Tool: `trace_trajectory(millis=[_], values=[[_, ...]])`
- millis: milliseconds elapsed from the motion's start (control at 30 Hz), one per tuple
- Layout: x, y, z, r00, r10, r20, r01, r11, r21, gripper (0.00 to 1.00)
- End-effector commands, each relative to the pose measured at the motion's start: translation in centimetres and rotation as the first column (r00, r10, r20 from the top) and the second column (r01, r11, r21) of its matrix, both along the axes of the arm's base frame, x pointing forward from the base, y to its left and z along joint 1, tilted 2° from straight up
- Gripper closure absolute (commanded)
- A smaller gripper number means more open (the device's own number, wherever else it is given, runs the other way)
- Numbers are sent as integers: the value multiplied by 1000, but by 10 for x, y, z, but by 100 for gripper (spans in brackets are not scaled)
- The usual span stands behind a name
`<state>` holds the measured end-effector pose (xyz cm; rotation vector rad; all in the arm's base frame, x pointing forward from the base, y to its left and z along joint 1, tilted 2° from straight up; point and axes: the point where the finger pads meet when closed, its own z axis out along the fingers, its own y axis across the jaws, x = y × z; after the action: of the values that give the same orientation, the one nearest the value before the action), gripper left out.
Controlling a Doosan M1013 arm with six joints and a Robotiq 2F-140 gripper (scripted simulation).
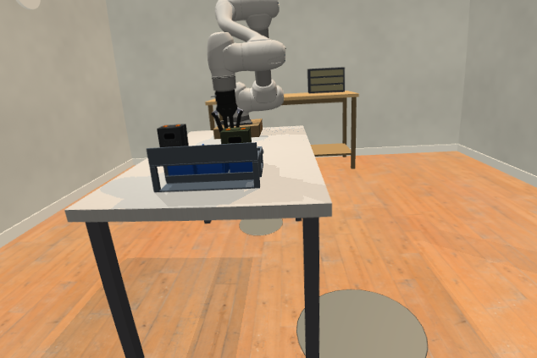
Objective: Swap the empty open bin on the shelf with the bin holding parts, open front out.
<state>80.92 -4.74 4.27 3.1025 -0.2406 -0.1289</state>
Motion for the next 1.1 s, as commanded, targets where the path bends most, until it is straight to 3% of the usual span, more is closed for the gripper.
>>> trace_trajectory(millis=[0, 1067], values=[[0, 0, 5, 1000, 0, 0, 0, 1000, 0, 85], [0, 2, 56, 1000, 0, 0, 0, 1000, 0, 85]])
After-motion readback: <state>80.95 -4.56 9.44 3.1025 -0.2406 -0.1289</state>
